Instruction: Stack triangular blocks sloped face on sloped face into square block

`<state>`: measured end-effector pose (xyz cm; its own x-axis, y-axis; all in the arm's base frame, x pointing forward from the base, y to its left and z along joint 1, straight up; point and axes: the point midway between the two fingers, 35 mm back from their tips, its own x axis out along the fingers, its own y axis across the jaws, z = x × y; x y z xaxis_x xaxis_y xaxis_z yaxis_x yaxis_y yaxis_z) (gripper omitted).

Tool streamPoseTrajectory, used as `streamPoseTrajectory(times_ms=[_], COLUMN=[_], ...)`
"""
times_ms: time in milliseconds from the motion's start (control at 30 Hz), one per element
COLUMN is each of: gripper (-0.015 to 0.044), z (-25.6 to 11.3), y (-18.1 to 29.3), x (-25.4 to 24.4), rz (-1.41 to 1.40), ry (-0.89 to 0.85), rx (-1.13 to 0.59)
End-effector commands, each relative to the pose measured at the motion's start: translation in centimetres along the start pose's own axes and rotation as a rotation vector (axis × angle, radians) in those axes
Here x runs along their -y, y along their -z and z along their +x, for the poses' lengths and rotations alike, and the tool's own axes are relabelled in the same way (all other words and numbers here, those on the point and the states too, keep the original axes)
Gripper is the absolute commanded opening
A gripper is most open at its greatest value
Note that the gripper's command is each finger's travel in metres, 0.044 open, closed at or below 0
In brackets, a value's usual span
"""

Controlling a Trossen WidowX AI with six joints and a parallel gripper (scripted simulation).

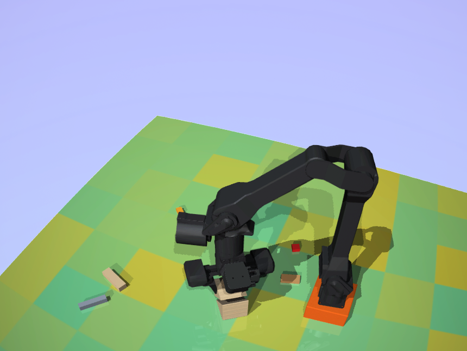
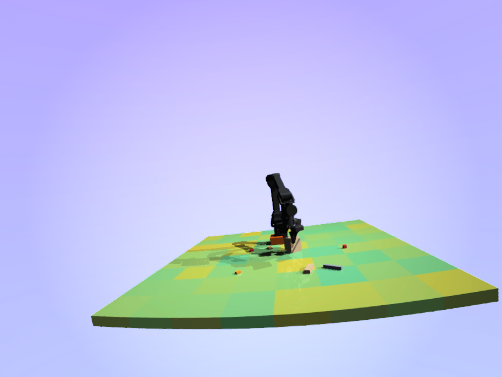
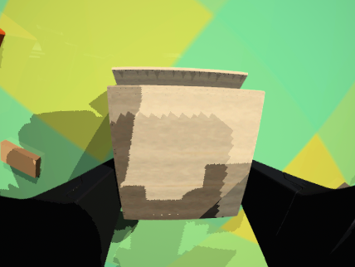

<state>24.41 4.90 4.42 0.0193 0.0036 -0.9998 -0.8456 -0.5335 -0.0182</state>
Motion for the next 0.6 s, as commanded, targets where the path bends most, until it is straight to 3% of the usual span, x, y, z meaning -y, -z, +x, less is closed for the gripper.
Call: streamPoseTrajectory(times_ms=[0, 567], gripper=[0.0, 0.0], z=[0.43, 1.12], y=[-0.17, -0.43], x=[-0.18, -0.19], rz=[0.002, 0.002], ry=[-0.006, -0.005], rx=[-0.001, 0.0])
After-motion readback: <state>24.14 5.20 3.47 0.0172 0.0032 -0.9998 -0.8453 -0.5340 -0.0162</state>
